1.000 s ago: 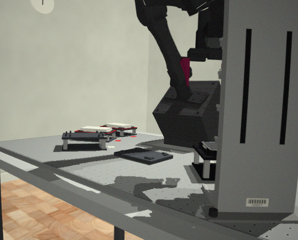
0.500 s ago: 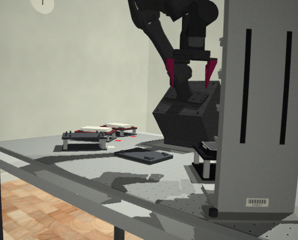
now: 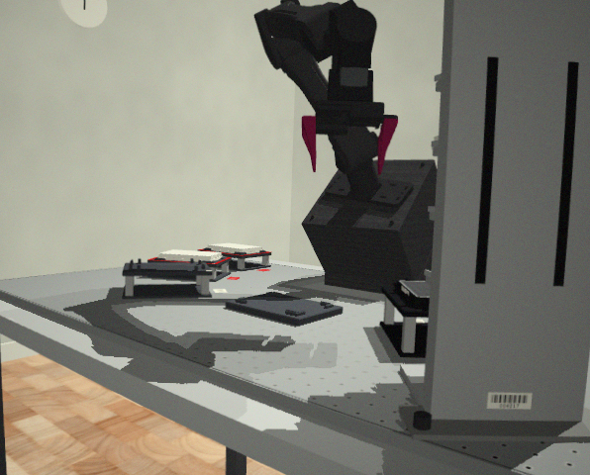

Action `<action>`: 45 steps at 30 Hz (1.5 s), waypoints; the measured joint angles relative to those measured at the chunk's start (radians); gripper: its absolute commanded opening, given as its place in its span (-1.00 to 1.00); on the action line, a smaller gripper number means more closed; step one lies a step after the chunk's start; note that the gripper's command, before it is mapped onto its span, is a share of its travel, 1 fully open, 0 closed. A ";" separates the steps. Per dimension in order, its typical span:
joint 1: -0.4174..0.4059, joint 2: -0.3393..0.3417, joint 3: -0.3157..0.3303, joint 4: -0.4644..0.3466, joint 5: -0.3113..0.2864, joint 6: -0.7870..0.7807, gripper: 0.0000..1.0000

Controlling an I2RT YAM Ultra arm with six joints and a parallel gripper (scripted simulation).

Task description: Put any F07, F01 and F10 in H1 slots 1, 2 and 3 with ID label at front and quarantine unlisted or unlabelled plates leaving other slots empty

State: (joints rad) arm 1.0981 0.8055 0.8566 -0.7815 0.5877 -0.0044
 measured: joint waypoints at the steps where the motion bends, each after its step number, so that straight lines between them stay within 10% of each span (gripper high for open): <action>1: -0.017 -0.023 -0.021 0.019 -0.011 -0.020 1.00; 12: -0.160 -0.250 -0.217 0.224 -0.151 -0.209 1.00; 33: -0.325 -0.462 -0.448 0.536 -0.393 -0.356 1.00; 45: -0.817 -0.575 -0.451 0.461 -0.791 -0.425 1.00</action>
State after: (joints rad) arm 0.2810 0.2310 0.4053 -0.3206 -0.2031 -0.4297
